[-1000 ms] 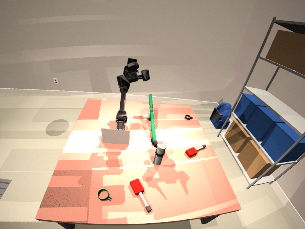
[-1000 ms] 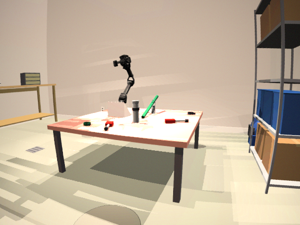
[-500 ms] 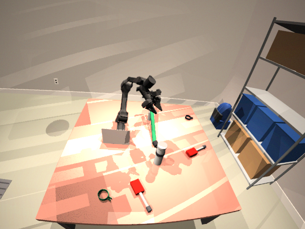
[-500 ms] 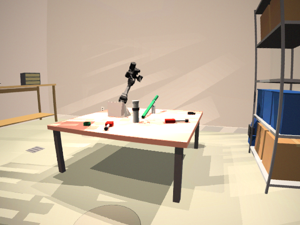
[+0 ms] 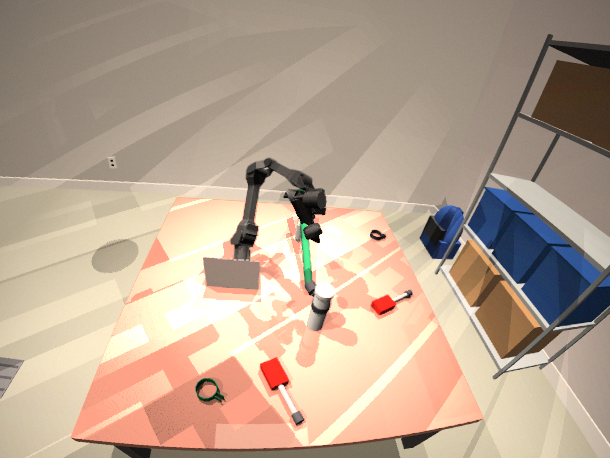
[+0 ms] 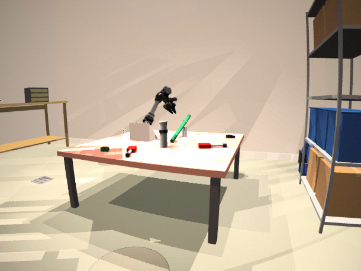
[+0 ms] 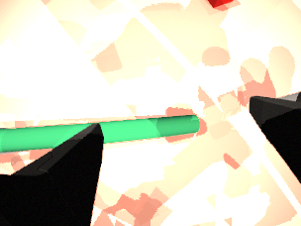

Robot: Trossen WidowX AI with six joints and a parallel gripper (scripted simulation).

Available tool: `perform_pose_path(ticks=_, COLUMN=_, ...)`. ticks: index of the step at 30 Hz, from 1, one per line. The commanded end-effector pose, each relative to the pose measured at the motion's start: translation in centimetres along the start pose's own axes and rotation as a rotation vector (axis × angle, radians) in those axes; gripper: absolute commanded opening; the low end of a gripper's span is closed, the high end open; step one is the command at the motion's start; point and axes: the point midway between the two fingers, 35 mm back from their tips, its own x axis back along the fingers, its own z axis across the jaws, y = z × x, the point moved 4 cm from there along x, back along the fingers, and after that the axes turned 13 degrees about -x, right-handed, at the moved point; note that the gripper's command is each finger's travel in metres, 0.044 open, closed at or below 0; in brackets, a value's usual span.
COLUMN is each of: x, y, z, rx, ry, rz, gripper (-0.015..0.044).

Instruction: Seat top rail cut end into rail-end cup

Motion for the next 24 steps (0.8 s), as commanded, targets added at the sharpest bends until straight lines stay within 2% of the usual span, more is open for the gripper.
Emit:
perform_pose_path(ticks=1, x=-0.5, y=-0.4, z=0.3, rx=0.005, ry=0.032, rz=0.015, gripper=0.044)
perform_pose_path(ticks=7, x=-0.4, y=-0.1, z=-1.4, rx=0.179, ry=0.034, rz=0.018, gripper=0.044)
perform_pose_path(ticks=24, x=0.0, y=-1.1, z=-14.3, rx=1.402, ry=0.105, rz=-0.023, gripper=0.044)
